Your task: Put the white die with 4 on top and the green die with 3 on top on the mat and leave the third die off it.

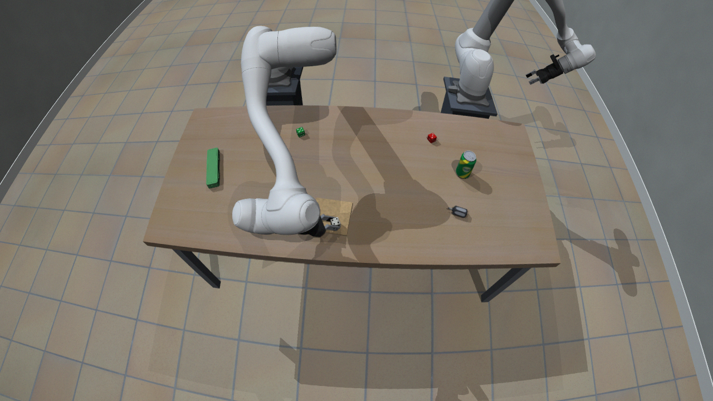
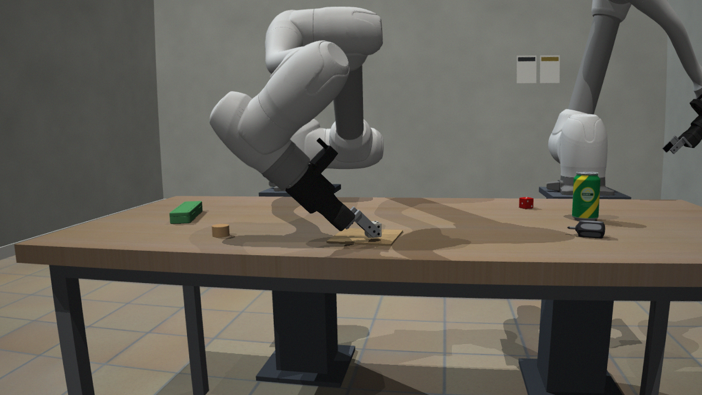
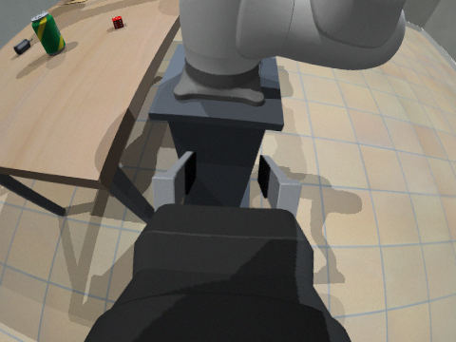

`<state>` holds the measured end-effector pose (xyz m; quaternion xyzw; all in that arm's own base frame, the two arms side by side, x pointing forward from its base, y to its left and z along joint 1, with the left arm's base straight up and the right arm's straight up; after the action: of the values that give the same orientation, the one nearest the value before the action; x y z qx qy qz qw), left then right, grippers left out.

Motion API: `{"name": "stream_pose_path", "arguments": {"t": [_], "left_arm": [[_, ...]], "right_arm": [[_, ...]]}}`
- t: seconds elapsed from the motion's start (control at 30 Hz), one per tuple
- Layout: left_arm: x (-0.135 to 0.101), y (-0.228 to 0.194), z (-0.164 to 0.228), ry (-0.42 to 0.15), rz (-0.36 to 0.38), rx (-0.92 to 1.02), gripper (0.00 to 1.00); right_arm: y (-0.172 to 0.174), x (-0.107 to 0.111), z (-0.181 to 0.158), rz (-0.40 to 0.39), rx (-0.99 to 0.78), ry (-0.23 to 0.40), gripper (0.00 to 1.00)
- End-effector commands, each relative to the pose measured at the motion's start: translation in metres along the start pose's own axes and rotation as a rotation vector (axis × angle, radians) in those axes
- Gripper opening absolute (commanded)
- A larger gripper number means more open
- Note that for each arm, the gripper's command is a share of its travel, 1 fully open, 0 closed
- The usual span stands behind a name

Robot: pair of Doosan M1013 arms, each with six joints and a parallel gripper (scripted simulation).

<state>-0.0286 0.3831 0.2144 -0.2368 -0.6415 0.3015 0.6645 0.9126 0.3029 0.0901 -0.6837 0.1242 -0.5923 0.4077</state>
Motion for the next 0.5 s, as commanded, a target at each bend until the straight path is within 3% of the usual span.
{"name": "stream_pose_path", "arguments": {"t": [0.0,0.47], "left_arm": [[-0.0017,-0.0026,0.004,0.007,0.003,0.007,1.0],[-0.0017,-0.0026,0.004,0.007,0.003,0.007,1.0]], "right_arm": [[0.0026,-0.0014,-0.0011,0.002,0.001,0.003,0.57],[0.0066,-0.0054,-0.0013,0.002,0.001,0.003,0.57]]}}
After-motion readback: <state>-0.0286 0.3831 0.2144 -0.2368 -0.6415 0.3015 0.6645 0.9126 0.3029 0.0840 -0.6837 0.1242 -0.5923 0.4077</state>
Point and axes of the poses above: on each arm, the point where the finger pads meet when closed, its own x axis back along the fingers, its own z axis across the jaws, y = z × x, the point moved 8 cm from there along x, back along the fingers, and after that the axes turned 3 degrees about x, right-handed, at the moved point
